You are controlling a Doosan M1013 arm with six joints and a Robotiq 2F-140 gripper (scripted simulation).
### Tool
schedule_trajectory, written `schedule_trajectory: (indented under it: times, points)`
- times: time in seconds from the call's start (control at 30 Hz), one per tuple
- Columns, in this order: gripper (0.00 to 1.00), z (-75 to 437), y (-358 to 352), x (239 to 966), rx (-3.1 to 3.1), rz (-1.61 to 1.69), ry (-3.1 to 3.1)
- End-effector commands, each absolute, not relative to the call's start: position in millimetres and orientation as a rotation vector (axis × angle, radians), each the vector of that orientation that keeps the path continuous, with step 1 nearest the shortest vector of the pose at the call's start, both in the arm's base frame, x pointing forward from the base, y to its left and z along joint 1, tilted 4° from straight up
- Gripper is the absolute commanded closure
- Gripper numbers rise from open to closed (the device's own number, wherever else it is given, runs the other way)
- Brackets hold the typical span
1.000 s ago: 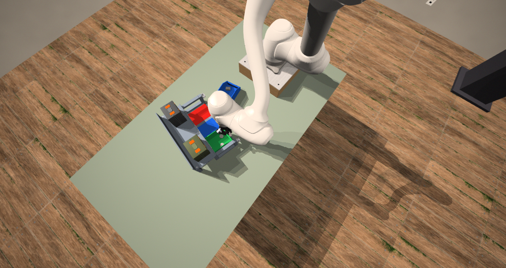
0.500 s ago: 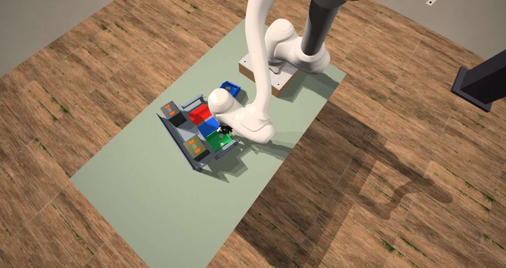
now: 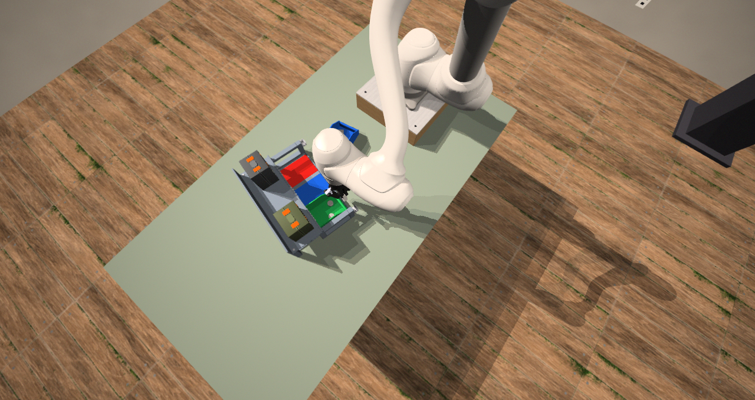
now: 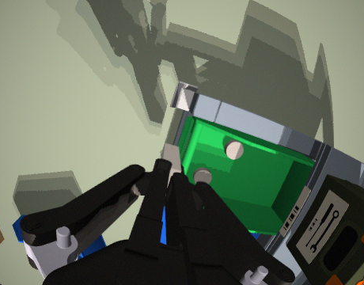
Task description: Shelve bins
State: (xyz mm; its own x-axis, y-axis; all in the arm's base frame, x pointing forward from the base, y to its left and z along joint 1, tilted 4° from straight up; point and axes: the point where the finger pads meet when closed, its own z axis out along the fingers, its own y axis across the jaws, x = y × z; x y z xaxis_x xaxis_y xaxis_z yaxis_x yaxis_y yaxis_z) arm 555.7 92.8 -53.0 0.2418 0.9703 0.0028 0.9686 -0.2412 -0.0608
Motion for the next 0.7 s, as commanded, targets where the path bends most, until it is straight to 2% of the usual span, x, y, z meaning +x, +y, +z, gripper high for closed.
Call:
schedule_trajectory:
  times: [0.0,0.67]
  points:
    - [0.90,-53.0,92.7,549.1,-2.433,0.066,-1.901]
    - [0.90,-11.9,92.0,551.7,-2.434,0.067,-1.901]
